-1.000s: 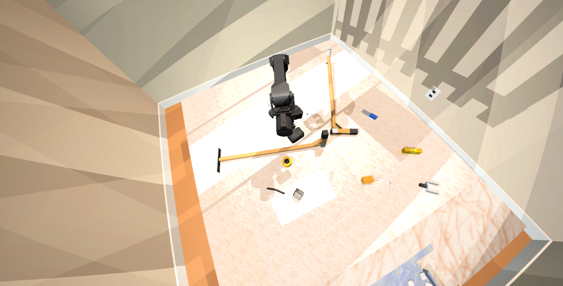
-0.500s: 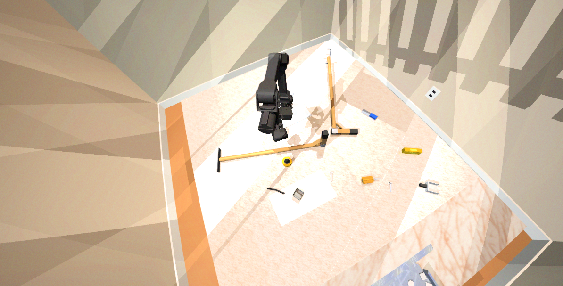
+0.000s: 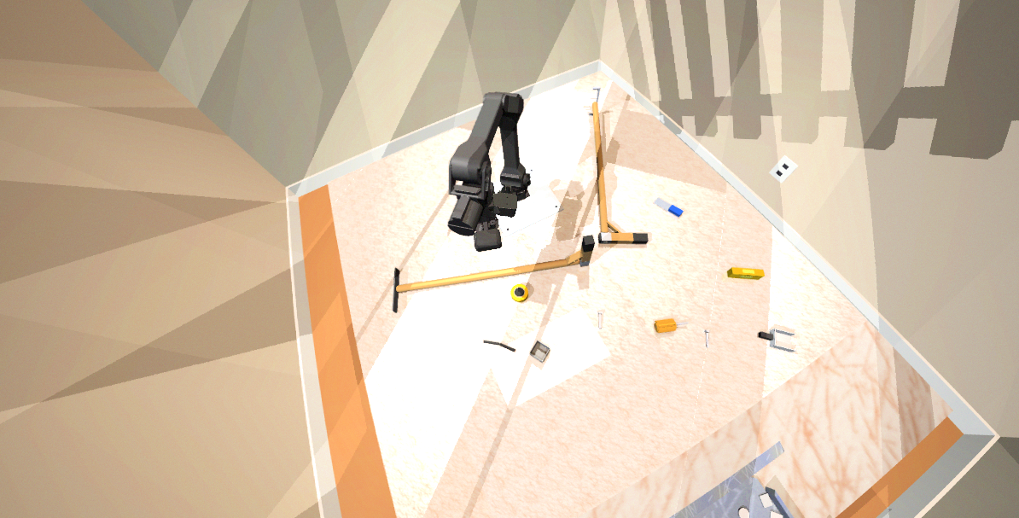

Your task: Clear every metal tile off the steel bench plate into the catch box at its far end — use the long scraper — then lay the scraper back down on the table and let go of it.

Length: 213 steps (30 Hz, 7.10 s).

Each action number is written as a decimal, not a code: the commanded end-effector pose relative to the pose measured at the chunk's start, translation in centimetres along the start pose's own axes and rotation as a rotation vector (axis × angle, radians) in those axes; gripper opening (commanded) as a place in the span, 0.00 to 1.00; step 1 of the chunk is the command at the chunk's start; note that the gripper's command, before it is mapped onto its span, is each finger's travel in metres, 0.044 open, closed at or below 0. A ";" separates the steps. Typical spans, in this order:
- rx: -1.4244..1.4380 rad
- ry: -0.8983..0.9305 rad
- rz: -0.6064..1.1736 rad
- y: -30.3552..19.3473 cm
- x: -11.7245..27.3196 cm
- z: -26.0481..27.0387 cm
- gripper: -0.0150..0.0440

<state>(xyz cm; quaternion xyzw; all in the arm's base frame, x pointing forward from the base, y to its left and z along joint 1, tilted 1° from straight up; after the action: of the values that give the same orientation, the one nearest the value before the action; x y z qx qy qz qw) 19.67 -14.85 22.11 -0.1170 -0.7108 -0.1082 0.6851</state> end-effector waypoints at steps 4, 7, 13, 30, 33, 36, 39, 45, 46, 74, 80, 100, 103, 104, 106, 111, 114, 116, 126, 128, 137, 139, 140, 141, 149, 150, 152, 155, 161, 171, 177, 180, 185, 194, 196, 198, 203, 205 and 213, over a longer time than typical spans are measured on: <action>-0.010 -0.002 -0.003 -0.1 -1.0 -0.2 0.25; -0.010 -0.003 -0.003 -0.1 -1.6 -0.3 0.25; -0.010 -0.003 -0.003 -0.2 -2.9 -0.6 0.25; -0.010 -0.003 -0.003 -0.3 -6.6 -1.0 0.25; -0.010 -0.003 -0.003 -0.3 -7.2 -1.0 0.25; -0.010 -0.003 -0.003 -0.3 -7.8 -1.0 0.25; -0.010 -0.003 -0.003 -0.3 -8.5 -1.0 0.25; -0.010 -0.003 -0.003 -0.3 -9.8 -1.0 0.25; -0.010 -0.003 -0.003 -0.3 -10.0 -0.9 0.25; -0.010 -0.002 -0.003 0.1 -15.5 0.1 0.25; -0.010 -0.002 -0.003 0.1 -15.4 -0.3 0.25; -0.010 -0.004 -0.003 0.0 -15.1 -2.3 0.25; -0.010 -0.004 -0.003 0.0 -15.1 -2.6 0.25; -0.010 -0.004 -0.003 0.0 -15.1 -2.7 0.25; -0.010 -0.005 -0.003 0.0 -15.1 -2.9 0.25; -0.010 -0.005 -0.003 0.0 -15.0 -3.4 0.25; -0.010 -0.005 -0.003 0.0 -15.0 -3.7 0.25; -0.010 -0.005 -0.003 0.0 -15.0 -3.9 0.25; -0.010 -0.006 -0.003 0.0 -14.9 -4.9 0.25; -0.010 -0.006 -0.003 0.0 -14.9 -5.1 0.25; -0.010 -0.007 -0.003 0.1 -14.9 -6.0 0.25; -0.010 -0.007 -0.003 0.1 -14.9 -6.2 0.25; -0.010 -0.007 -0.003 0.1 -14.9 -6.3 0.25; -0.010 -0.007 -0.003 0.1 -14.9 -6.4 0.25; -0.010 -0.008 -0.003 0.2 -14.9 -7.1 0.25; -0.010 -0.008 -0.003 0.2 -14.9 -7.2 0.25; -0.010 -0.008 -0.003 0.2 -14.9 -7.4 0.25; -0.010 -0.009 -0.003 0.2 -14.9 -7.7 0.25; -0.010 -0.009 -0.003 0.3 -15.0 -8.3 0.25; -0.010 -0.010 -0.004 0.4 -15.0 -9.3 0.25; -0.010 -0.010 -0.004 0.5 -15.1 -9.9 0.25; -0.010 -0.011 -0.004 0.5 -15.1 -10.2 0.25; -0.010 -0.011 -0.004 0.6 -15.2 -10.6 0.25; -0.010 -0.012 -0.004 0.8 -15.3 -11.5 0.25; -0.002 -0.013 -0.003 0.8 -14.8 -11.1 0.25; -0.004 -0.014 -0.003 0.8 -14.3 -11.2 0.25; -0.008 -0.020 -0.002 0.7 -12.3 -11.5 0.25; -0.010 -0.022 -0.001 0.7 -11.5 -11.5 0.25; -0.011 -0.024 -0.001 0.7 -8.5 -11.5 0.25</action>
<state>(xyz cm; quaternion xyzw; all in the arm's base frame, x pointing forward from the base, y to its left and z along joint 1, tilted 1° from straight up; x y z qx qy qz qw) 31.11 -17.99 12.80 -0.1185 -0.7151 -0.1105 0.6800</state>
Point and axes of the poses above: the point midway between the two fingers, 35 mm back from their tips, its own x axis back along the fingers, its own z axis across the jaws, y = z × x, the point moved 2 cm from there along x, back along the fingers, and after that the axes turned 4 degrees about -x, right-handed, at the moved point
